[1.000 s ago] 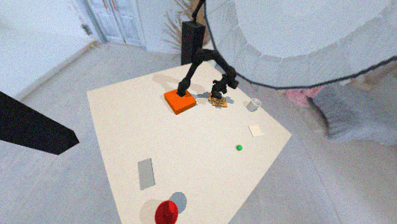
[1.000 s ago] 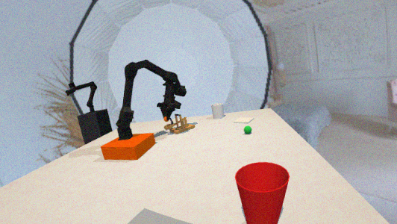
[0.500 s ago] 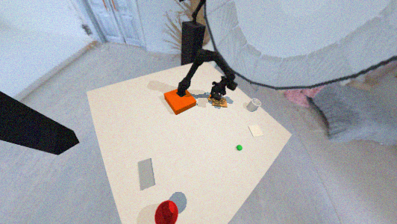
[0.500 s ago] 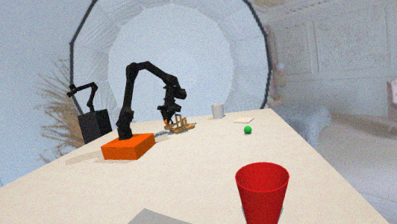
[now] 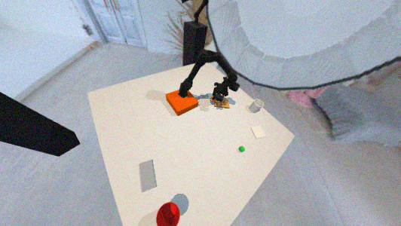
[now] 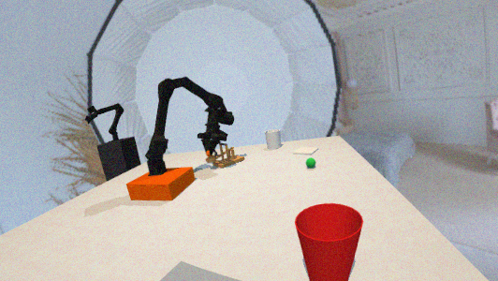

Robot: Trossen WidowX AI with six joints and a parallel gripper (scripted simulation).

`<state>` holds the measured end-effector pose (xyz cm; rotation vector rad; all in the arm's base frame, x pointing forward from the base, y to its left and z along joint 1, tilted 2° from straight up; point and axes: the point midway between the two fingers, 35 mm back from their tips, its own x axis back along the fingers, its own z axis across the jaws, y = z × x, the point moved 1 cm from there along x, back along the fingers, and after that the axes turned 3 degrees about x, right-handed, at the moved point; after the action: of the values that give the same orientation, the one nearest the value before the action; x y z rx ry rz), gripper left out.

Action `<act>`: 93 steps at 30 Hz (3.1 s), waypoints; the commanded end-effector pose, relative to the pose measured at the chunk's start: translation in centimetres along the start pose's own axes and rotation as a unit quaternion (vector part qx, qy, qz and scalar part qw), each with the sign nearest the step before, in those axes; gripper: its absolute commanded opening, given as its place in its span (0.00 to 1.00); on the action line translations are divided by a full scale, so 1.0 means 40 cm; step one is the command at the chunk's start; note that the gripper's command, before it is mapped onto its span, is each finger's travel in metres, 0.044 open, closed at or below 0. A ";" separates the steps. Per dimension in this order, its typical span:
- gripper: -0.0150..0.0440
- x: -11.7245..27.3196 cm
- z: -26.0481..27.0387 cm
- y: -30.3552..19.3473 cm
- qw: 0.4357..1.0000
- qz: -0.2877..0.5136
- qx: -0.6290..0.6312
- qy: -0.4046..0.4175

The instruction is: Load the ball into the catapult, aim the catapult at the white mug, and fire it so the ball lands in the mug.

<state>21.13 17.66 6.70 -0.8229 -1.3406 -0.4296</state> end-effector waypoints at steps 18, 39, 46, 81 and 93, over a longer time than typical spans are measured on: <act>1.00 0.281 -0.005 0.039 0.992 -0.129 0.004 -0.007; 1.00 0.637 -0.071 0.464 0.882 -0.469 0.016 -0.043; 1.00 0.723 -0.092 0.519 0.844 -0.534 0.017 -0.055; 0.29 0.723 -0.092 0.519 0.844 -0.534 0.017 -0.055; 0.25 0.723 -0.092 0.519 0.844 -0.534 0.017 -0.055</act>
<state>44.29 33.62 28.72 0.0174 -1.8344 -1.2327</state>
